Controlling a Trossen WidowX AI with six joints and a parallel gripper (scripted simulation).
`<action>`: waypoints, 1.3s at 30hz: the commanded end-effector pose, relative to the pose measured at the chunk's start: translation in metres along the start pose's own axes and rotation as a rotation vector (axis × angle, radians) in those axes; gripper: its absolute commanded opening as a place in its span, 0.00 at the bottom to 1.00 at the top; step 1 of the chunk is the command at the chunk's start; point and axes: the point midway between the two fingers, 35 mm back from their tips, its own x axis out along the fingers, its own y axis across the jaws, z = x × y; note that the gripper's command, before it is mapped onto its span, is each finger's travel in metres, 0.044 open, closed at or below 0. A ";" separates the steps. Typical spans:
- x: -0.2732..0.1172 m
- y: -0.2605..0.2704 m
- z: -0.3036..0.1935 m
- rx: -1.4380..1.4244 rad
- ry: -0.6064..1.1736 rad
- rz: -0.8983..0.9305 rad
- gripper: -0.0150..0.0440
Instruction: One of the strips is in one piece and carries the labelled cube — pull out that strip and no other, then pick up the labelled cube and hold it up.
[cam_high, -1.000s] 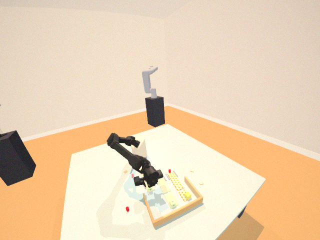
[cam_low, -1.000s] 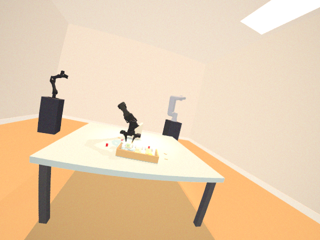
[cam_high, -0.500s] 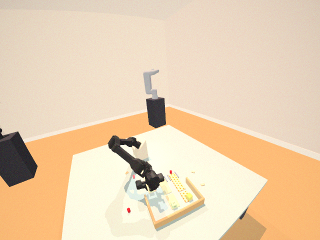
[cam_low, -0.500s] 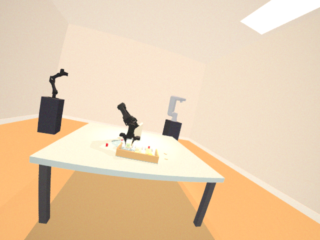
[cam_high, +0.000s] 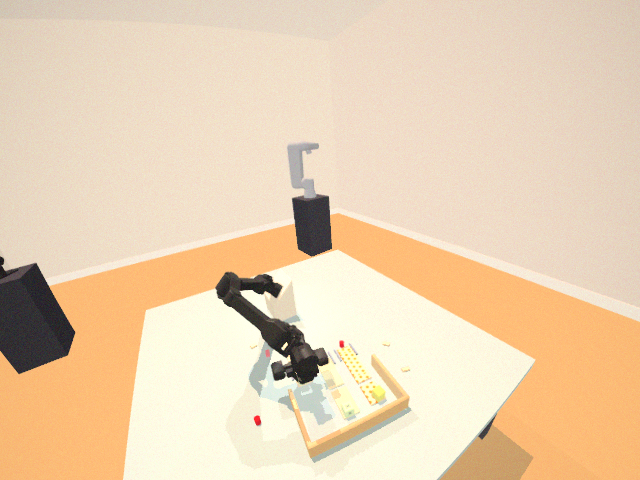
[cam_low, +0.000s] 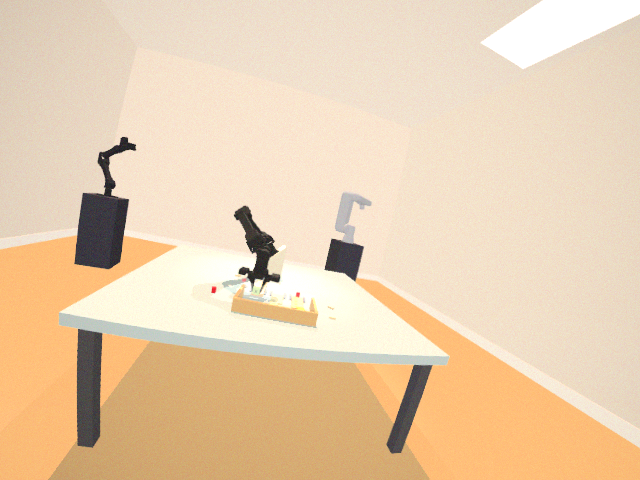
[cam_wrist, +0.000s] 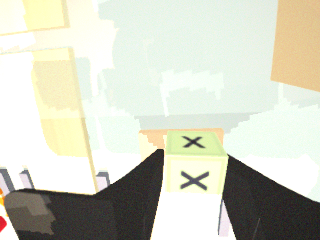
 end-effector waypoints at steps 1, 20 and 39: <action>0.000 0.000 0.000 0.000 -0.001 0.000 0.45; -0.037 0.002 -0.050 -0.004 0.005 -0.001 0.25; -0.043 0.003 -0.106 -0.007 0.008 -0.002 0.25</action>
